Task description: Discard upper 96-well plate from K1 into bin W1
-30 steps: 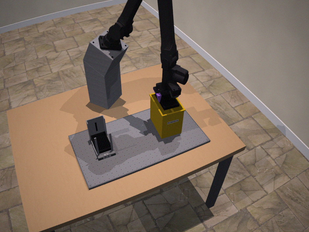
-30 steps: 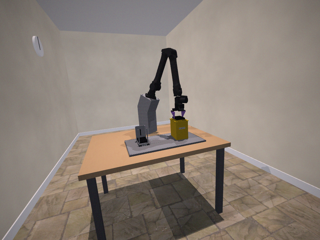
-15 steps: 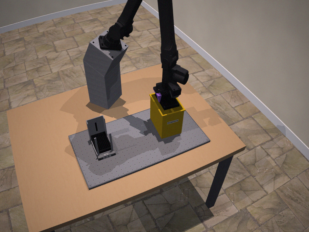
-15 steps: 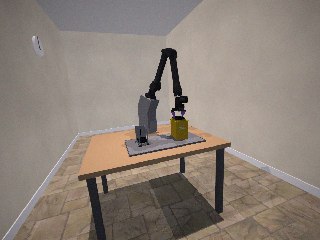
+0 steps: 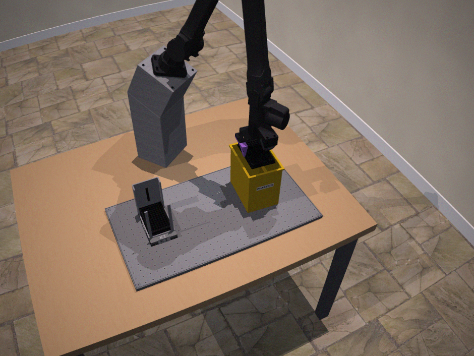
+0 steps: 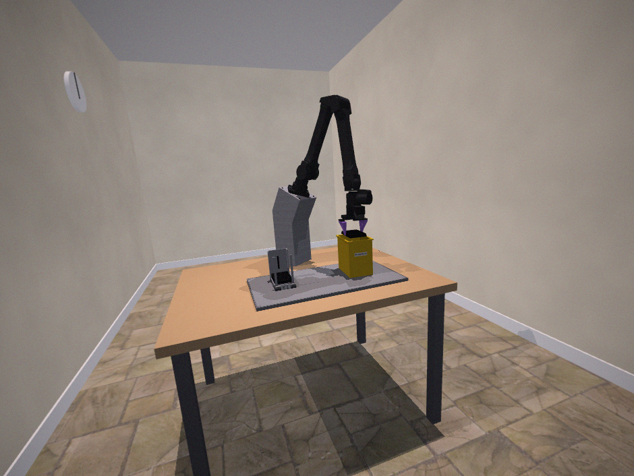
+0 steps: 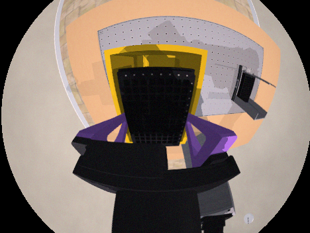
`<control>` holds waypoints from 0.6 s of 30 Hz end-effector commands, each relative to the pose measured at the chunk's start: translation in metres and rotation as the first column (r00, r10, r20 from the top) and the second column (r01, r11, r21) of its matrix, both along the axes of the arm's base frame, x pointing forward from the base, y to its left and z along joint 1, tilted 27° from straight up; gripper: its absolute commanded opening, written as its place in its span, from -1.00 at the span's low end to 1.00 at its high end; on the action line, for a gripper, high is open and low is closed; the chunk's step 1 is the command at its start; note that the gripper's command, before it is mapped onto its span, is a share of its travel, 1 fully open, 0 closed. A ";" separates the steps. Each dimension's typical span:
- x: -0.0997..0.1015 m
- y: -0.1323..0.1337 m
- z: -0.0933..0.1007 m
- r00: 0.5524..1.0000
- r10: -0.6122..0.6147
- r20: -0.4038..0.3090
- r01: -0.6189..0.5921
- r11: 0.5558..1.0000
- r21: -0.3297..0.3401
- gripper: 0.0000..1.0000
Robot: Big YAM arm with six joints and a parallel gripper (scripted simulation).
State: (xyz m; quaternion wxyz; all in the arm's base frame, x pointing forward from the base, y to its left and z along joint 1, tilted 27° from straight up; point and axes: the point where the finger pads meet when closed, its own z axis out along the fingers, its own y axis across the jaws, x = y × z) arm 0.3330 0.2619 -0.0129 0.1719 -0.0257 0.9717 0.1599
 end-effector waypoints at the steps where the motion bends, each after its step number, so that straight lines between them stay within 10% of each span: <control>1: 0.007 0.013 0.013 1.000 0.005 0.023 -0.005 1.000 0.017 -1.00; 16: 0.007 0.013 0.012 1.000 0.005 0.021 -0.005 1.000 0.015 -1.00; 17: 0.007 0.013 0.012 1.000 0.005 0.021 -0.005 1.000 0.015 1.00; 18: 0.007 0.013 0.012 1.000 0.005 0.022 -0.006 1.000 0.015 1.00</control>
